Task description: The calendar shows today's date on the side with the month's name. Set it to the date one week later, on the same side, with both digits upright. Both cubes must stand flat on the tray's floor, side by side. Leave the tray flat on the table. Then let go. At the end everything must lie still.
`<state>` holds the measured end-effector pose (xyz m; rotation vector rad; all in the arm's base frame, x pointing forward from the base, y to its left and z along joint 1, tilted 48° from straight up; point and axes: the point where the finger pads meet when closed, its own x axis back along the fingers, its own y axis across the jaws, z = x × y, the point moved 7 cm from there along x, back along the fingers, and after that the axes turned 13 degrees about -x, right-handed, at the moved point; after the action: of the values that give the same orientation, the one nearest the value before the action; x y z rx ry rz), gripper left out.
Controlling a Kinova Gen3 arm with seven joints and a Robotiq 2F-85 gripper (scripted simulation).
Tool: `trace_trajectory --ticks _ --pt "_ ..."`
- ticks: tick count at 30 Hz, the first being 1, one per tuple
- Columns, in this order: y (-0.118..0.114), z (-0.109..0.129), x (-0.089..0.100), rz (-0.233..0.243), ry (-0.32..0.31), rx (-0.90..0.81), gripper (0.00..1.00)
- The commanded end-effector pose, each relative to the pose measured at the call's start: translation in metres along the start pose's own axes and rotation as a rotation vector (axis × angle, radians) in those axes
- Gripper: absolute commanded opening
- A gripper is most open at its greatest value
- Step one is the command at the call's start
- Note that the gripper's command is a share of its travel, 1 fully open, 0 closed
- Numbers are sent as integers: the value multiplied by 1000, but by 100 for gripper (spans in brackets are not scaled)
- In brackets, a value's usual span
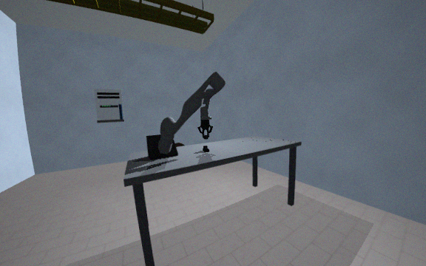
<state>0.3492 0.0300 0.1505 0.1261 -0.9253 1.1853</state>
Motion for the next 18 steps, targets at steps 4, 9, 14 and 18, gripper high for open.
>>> trace_trajectory --ticks 4,9,14,18 --pt "2 -2 0 0 2 5 28" --pt "2 -2 -3 0 2 5 28" --pt "2 -2 -7 0 2 6 28" --pt "1 -2 -17 0 2 6 28"
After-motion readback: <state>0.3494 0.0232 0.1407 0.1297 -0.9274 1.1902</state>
